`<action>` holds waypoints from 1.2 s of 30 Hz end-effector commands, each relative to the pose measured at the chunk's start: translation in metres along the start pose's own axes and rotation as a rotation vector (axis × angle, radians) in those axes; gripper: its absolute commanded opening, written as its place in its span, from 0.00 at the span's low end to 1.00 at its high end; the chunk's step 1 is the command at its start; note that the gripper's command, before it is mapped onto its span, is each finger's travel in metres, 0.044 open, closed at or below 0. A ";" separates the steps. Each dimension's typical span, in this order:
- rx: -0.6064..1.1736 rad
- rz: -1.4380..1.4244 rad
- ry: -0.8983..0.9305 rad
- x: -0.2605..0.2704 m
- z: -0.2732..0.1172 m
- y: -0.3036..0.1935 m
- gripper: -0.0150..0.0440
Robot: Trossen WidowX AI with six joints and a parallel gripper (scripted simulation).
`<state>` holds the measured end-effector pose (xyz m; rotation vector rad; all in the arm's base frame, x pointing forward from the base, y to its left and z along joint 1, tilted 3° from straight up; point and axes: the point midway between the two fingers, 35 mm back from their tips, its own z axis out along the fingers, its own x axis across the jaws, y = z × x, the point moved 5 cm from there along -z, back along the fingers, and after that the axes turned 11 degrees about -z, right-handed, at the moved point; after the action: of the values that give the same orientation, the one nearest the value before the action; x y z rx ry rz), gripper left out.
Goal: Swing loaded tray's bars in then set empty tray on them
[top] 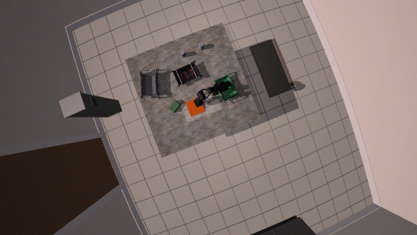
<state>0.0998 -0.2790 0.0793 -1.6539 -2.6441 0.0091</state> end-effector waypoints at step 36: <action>0.003 -0.006 0.007 -0.001 -0.066 0.000 0.25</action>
<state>0.1021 -0.2837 0.1290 -1.6482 -2.6532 0.0226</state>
